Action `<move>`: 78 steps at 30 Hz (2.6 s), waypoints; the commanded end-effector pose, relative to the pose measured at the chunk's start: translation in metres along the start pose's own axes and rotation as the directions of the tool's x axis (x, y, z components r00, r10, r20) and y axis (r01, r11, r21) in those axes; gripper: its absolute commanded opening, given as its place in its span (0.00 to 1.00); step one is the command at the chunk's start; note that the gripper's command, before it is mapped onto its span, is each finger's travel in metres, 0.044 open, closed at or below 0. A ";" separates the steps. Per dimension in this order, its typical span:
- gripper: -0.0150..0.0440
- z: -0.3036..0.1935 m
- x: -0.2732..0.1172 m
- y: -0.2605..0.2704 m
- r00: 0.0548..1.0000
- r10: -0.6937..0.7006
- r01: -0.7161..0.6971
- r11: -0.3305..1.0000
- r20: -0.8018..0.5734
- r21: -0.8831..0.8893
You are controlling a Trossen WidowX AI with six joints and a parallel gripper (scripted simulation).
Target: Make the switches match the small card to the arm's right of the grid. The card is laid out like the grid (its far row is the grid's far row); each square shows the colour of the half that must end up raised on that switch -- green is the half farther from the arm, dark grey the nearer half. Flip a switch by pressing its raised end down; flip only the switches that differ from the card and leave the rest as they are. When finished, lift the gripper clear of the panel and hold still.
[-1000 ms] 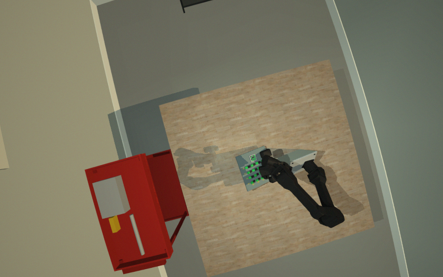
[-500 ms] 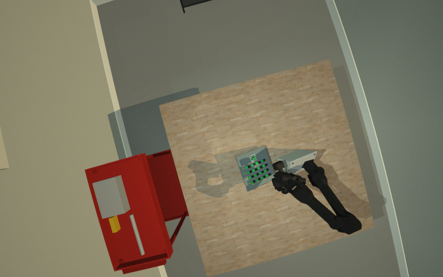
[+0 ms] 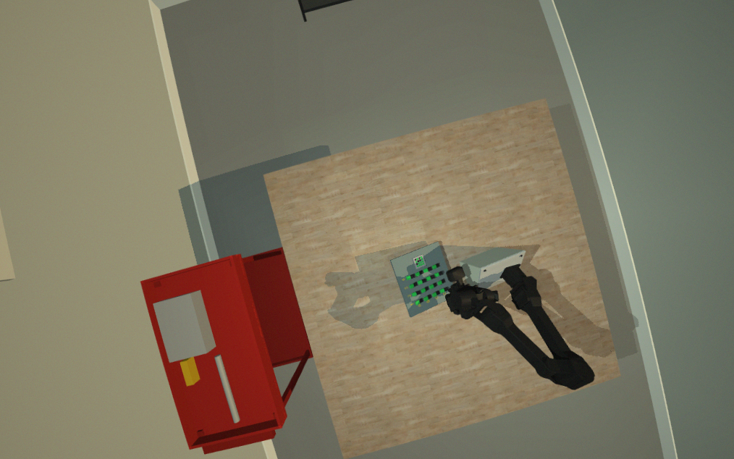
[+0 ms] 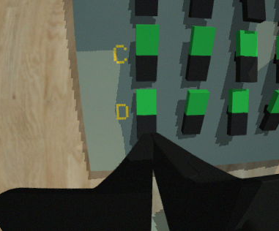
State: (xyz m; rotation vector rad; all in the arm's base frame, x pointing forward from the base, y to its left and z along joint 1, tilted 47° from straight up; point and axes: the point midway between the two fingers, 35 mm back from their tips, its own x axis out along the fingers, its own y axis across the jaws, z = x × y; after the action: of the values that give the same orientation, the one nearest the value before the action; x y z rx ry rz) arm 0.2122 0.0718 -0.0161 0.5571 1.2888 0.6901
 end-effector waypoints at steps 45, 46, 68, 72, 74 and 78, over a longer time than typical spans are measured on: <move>0.25 -0.002 0.018 0.001 1.000 0.005 -0.005 1.000 0.000 0.007; 0.25 -0.002 0.018 0.001 1.000 0.005 -0.005 1.000 0.000 0.007; 0.25 -0.002 0.021 0.001 1.000 0.005 -0.005 1.000 0.000 0.007; 0.25 -0.002 0.020 0.000 1.000 0.001 -0.001 1.000 -0.002 0.004; 0.25 0.000 0.007 -0.003 1.000 -0.005 0.005 1.000 -0.008 0.005; 0.25 0.001 -0.036 -0.002 1.000 -0.002 0.002 1.000 -0.025 0.007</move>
State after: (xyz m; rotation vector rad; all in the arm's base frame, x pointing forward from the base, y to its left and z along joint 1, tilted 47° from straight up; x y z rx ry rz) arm 0.2070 0.0674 -0.0164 0.5659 1.3246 0.6895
